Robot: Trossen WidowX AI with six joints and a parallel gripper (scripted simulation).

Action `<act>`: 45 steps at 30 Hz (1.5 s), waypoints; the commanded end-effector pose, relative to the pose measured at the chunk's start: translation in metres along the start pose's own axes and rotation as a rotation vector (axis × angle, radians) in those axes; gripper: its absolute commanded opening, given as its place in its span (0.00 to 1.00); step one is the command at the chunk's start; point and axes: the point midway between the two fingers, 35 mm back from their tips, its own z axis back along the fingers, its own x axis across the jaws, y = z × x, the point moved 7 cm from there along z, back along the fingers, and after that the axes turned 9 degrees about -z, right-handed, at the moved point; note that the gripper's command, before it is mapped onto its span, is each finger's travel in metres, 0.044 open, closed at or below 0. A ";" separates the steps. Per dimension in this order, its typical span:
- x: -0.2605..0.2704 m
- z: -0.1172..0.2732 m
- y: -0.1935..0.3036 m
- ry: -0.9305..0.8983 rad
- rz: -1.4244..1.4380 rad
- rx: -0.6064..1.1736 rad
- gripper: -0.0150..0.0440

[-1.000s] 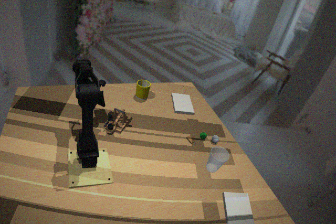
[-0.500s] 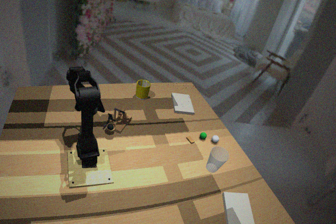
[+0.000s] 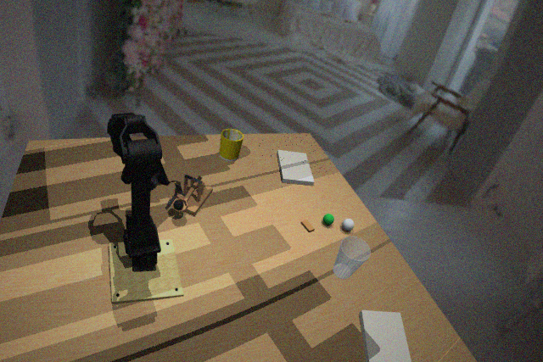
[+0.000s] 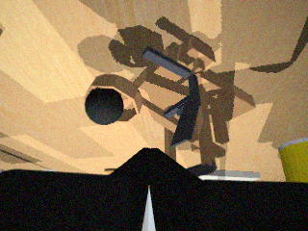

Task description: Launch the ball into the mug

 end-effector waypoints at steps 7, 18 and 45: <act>0.002 -0.014 -0.014 -0.007 0.015 0.011 0.25; 0.003 -0.027 -0.027 -0.007 0.015 0.011 0.25; 0.014 -0.060 -0.055 -0.007 0.016 0.011 0.25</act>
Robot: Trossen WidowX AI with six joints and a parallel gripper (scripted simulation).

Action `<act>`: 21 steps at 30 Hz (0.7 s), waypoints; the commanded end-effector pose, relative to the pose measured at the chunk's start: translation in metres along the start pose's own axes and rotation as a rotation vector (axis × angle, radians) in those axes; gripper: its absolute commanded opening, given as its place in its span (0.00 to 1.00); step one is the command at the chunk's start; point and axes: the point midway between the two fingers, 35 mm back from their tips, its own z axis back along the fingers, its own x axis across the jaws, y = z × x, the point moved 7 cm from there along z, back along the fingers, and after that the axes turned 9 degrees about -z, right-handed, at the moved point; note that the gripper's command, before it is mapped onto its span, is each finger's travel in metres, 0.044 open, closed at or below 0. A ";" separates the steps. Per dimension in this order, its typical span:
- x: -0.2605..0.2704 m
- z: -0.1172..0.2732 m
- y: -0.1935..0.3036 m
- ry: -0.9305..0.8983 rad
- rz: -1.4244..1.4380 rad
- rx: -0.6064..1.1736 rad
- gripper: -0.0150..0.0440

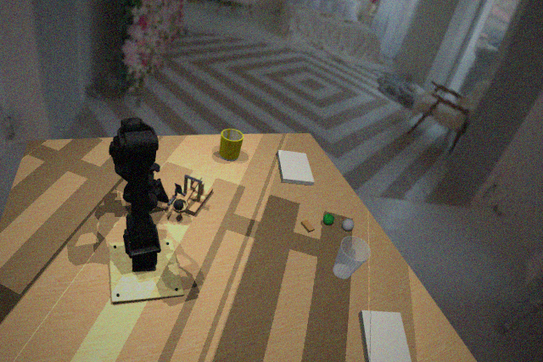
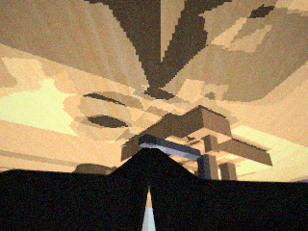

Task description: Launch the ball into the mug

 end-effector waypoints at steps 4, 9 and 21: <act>0.005 -0.009 -0.007 -0.007 0.015 0.011 0.25; 0.009 -0.023 -0.019 -0.007 0.015 0.011 0.25; -0.031 0.076 0.012 0.005 -0.001 -0.002 0.25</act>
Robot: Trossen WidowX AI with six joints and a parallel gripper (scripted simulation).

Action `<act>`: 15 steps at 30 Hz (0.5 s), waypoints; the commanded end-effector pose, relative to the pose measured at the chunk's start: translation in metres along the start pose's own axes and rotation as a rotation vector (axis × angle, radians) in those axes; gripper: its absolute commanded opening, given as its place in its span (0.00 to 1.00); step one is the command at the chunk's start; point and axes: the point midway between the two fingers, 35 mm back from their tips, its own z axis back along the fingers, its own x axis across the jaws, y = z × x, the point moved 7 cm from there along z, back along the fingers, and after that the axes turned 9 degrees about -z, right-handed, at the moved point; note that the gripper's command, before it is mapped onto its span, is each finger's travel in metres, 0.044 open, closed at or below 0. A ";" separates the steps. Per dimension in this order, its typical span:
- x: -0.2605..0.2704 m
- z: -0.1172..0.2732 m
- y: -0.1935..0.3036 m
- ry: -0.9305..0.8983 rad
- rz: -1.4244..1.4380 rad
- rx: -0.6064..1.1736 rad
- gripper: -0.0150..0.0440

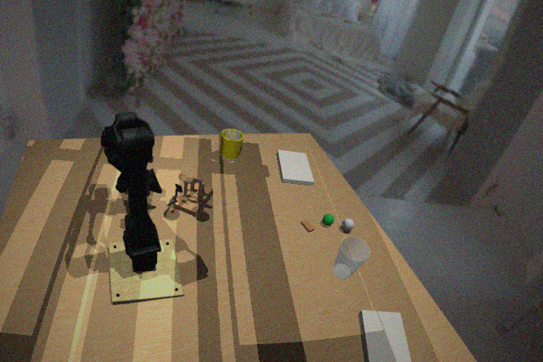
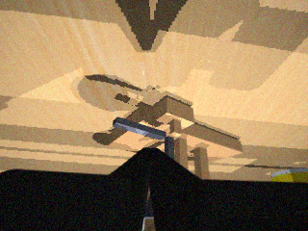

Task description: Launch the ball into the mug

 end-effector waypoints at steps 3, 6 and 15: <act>-0.015 0.071 0.030 0.011 -0.020 -0.015 0.25; -0.015 0.073 0.031 0.011 -0.020 -0.015 0.25; -0.035 0.054 0.030 -0.026 -0.165 -0.066 0.61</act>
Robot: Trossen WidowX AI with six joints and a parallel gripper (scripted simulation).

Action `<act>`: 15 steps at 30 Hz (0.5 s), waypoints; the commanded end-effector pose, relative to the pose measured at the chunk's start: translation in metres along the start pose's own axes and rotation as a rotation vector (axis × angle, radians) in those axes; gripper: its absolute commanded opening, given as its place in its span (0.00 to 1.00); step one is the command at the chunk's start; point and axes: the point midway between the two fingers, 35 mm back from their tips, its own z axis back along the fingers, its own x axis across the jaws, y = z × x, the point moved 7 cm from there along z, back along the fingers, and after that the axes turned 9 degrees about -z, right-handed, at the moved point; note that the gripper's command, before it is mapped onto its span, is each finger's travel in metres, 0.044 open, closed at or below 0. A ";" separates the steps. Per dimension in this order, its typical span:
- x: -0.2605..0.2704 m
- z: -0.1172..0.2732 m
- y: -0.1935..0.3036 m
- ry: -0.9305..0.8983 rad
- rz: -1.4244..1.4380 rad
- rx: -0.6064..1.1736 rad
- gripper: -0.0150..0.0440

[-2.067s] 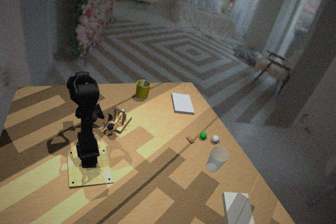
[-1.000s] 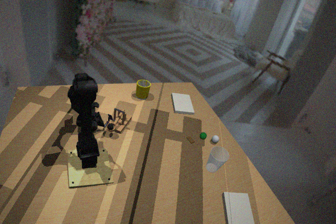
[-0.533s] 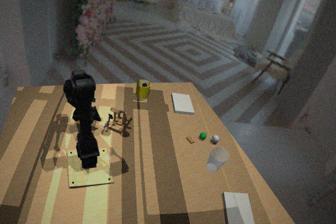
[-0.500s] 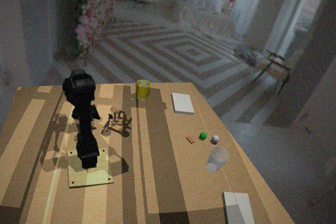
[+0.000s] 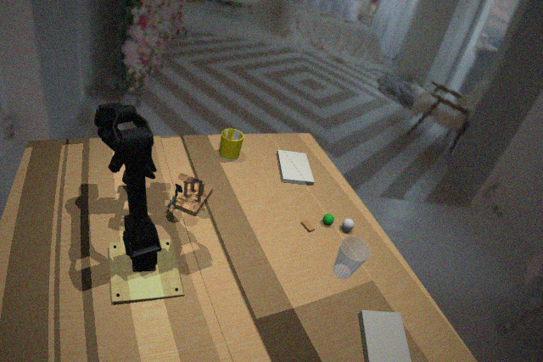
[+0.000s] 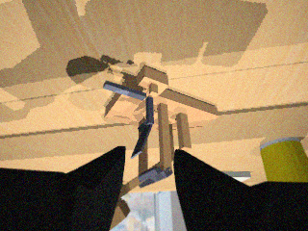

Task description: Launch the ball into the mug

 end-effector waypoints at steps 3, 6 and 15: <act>-0.026 -0.003 0.007 -0.038 -0.179 -0.067 0.74; -0.039 -0.004 0.013 -0.057 -0.274 -0.101 0.88; -0.075 -0.012 0.034 -0.107 -0.554 -0.197 1.00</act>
